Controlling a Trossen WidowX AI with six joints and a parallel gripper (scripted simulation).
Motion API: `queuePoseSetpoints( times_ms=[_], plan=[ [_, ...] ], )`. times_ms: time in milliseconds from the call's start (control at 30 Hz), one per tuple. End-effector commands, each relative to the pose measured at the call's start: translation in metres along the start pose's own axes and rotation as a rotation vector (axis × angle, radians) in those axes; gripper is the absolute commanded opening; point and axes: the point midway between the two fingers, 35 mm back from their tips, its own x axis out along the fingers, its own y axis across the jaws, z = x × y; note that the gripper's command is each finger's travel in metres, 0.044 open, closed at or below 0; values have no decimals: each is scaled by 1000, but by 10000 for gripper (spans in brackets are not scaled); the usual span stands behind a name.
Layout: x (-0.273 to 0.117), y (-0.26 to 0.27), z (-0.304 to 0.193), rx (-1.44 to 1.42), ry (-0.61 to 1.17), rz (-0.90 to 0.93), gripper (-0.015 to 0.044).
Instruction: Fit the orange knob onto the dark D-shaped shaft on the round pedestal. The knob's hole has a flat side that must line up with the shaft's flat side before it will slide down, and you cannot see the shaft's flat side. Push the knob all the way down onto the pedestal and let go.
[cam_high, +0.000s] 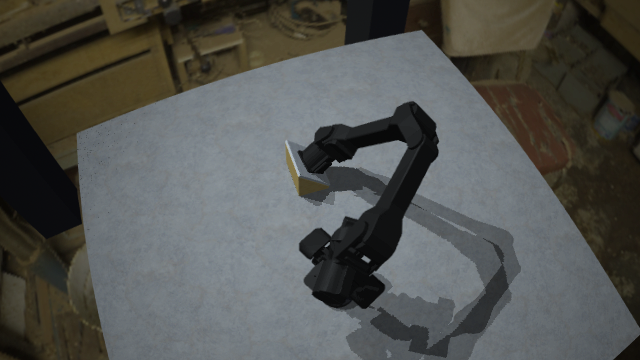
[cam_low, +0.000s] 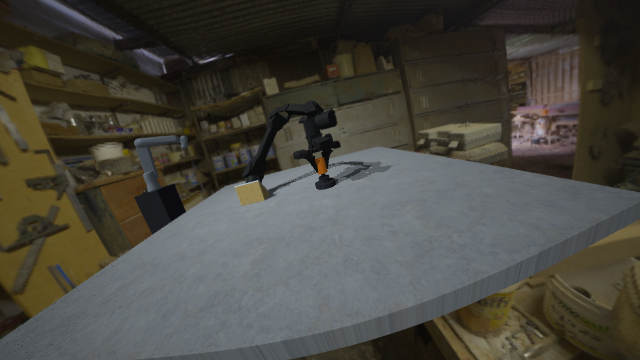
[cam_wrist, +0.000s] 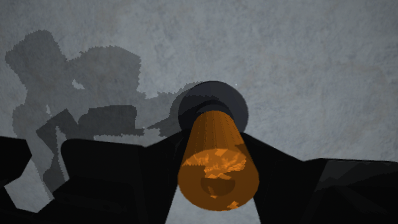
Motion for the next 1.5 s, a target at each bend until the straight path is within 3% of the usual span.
queuePoseSetpoints(
  times_ms=[0, 467, 1467],
  plan=[
    [0, 1, -1, -17, 2, 2, 0],
    [0, 1, -1, 86, 2, 2, 0],
    [7, 0, -1, 19, 3, 2, 0]
  ],
)
